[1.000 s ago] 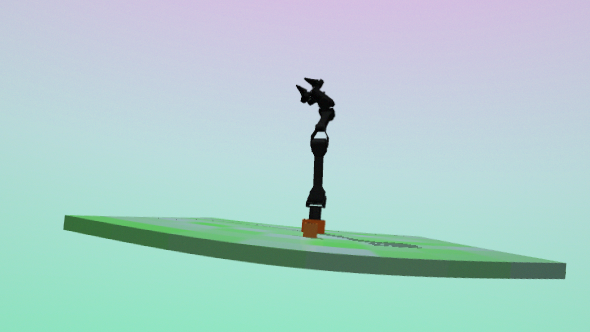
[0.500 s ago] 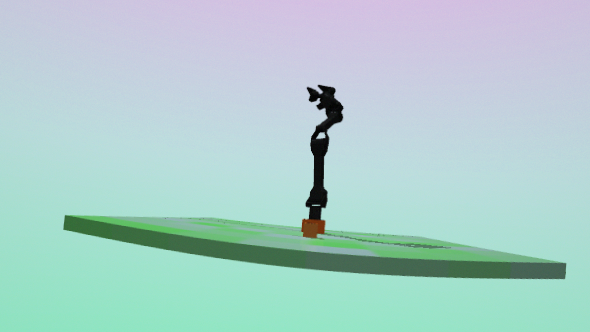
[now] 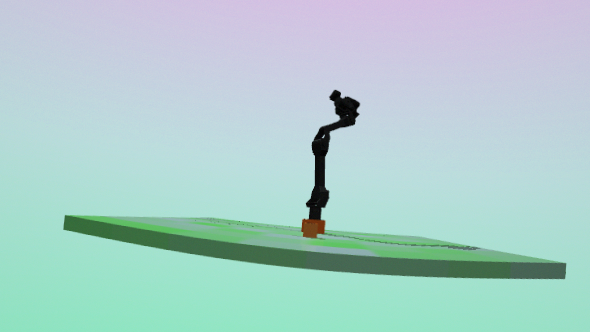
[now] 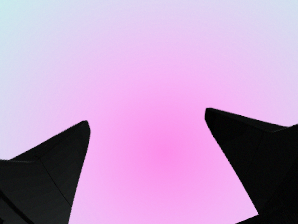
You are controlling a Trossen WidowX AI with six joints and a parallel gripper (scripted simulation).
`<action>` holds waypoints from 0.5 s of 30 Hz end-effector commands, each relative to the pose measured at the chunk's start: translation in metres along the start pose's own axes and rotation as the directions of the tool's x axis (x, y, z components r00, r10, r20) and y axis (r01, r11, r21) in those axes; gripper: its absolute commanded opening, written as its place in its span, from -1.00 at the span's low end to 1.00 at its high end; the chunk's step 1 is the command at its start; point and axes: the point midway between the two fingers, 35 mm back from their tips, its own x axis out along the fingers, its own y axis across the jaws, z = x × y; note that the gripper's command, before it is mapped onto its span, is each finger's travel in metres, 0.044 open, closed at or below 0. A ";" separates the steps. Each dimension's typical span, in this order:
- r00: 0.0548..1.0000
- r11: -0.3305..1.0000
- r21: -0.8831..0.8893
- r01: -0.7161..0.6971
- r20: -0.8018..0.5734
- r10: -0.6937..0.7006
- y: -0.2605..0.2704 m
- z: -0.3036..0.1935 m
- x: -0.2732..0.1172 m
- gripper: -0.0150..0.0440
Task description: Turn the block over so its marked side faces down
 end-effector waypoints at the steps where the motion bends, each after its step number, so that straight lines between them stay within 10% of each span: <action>1: 0.978 0.974 0.110 -0.199 -0.046 0.205 0.059 -0.018 -0.026 1.00; 15: 0.695 0.712 0.409 -0.570 -0.222 0.684 0.168 -0.095 -0.162 1.00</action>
